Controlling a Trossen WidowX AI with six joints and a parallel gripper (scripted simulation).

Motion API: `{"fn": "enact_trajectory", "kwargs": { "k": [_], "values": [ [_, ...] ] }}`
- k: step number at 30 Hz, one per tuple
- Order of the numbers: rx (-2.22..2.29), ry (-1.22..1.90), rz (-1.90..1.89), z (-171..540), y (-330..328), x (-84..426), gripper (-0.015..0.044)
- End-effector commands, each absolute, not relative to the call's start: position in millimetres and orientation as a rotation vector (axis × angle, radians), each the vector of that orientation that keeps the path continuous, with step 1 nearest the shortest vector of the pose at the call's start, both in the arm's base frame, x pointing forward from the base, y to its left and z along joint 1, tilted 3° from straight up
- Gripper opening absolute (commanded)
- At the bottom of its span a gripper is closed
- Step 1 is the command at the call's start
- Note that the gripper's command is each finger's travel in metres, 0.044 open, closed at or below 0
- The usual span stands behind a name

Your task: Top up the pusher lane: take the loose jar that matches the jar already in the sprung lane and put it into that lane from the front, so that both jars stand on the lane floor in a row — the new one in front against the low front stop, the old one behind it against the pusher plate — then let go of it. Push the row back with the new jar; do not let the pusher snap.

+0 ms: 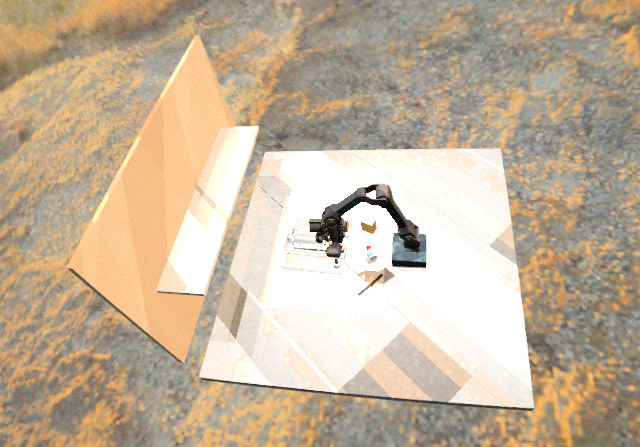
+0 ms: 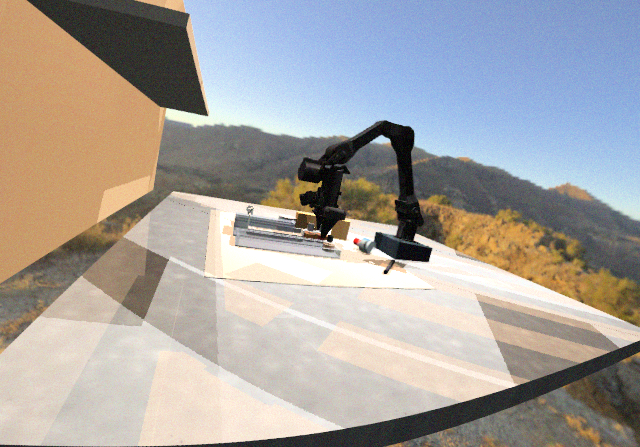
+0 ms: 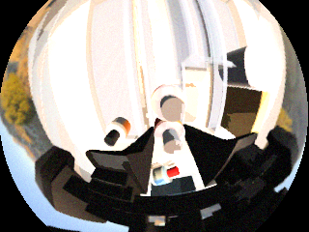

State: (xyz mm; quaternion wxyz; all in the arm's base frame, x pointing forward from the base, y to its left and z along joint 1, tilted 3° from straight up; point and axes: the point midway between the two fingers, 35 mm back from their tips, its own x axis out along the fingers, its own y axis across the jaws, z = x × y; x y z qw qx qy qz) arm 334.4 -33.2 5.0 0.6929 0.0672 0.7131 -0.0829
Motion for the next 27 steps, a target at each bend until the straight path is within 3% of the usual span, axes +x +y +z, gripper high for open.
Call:
{"fn": "enact_trajectory", "kwargs": {
  "k": [1,18,27],
  "values": [
    [0.148,1.585,-0.184,4.2,-33.0,334.7,0.0000],
    [0.148,1.586,-0.184,5.0,-32.8,332.3,0.0000],
    [0.148,1.586,-0.184,5.4,-32.9,332.9,0.0236]
  ]
}}
